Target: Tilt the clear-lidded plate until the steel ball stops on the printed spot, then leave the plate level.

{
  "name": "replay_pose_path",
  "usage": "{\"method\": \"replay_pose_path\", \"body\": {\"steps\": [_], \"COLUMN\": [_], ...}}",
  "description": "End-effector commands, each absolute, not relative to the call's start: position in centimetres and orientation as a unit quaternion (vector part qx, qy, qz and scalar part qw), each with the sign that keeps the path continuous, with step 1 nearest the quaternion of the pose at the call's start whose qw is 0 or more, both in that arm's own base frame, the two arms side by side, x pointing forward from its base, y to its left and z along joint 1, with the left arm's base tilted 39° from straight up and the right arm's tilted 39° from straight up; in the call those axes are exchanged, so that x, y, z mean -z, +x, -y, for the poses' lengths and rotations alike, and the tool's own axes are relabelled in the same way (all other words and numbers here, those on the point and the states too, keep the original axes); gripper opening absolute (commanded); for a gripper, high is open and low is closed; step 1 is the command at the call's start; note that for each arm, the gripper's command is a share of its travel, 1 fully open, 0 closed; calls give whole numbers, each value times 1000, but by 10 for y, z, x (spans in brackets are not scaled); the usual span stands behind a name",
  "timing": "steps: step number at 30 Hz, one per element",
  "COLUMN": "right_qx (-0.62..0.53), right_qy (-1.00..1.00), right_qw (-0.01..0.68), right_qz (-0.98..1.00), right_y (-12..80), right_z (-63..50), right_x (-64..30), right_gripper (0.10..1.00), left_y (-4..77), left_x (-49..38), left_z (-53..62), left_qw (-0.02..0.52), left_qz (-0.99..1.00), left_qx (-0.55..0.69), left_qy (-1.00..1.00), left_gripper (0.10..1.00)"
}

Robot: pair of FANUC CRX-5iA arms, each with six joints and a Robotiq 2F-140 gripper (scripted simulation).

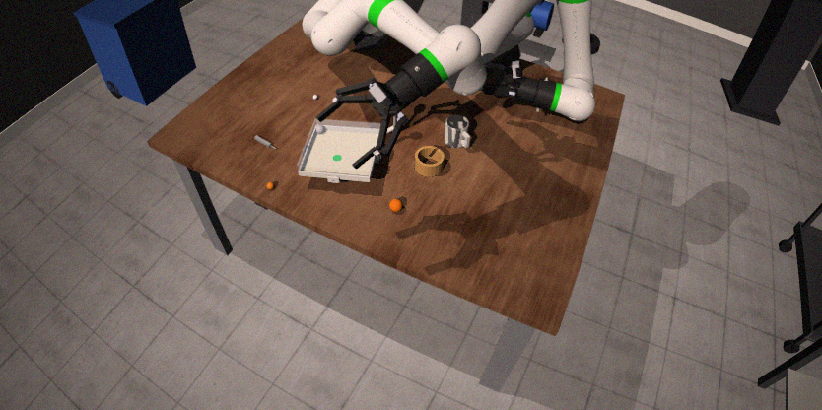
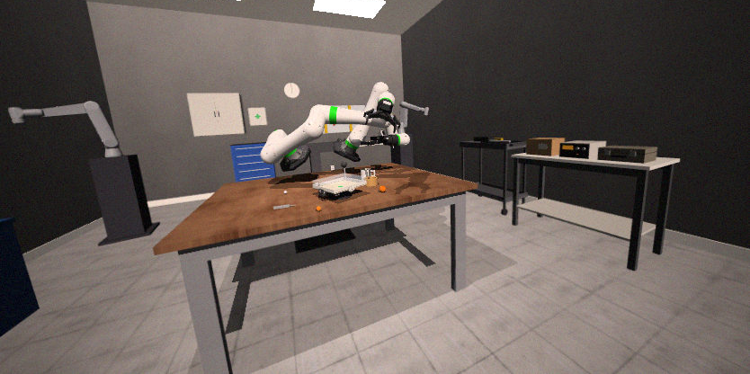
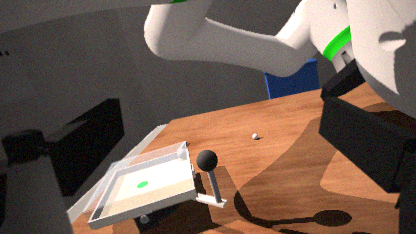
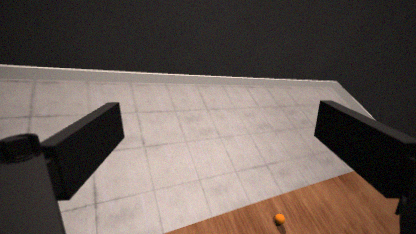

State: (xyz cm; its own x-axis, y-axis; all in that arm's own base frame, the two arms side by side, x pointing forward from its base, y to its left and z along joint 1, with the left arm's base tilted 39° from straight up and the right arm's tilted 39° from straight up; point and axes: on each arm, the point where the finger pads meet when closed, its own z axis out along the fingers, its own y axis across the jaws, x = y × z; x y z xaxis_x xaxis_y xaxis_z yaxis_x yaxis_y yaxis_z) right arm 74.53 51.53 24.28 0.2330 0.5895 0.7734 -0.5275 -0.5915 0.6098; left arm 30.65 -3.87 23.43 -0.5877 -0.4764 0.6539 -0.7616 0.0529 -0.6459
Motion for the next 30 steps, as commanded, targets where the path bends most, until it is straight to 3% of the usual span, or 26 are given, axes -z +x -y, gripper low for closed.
{"method": "replay_pose_path", "body": {"steps": [1, 30], "right_qx": [-620, -620], "right_qy": [642, 642], "right_qw": [450, 450], "right_qz": [-24, -24], "right_y": [745, 745], "right_z": [-516, -516], "right_x": [-244, -244], "right_gripper": [1000, 1000], "left_y": [307, 300], "left_x": [-234, -227], "left_z": [32, -58], "left_qw": [138, 179], "left_qz": [709, 599], "left_qx": [-525, -405], "left_qy": [451, 667], "left_gripper": [1000, 1000]}}
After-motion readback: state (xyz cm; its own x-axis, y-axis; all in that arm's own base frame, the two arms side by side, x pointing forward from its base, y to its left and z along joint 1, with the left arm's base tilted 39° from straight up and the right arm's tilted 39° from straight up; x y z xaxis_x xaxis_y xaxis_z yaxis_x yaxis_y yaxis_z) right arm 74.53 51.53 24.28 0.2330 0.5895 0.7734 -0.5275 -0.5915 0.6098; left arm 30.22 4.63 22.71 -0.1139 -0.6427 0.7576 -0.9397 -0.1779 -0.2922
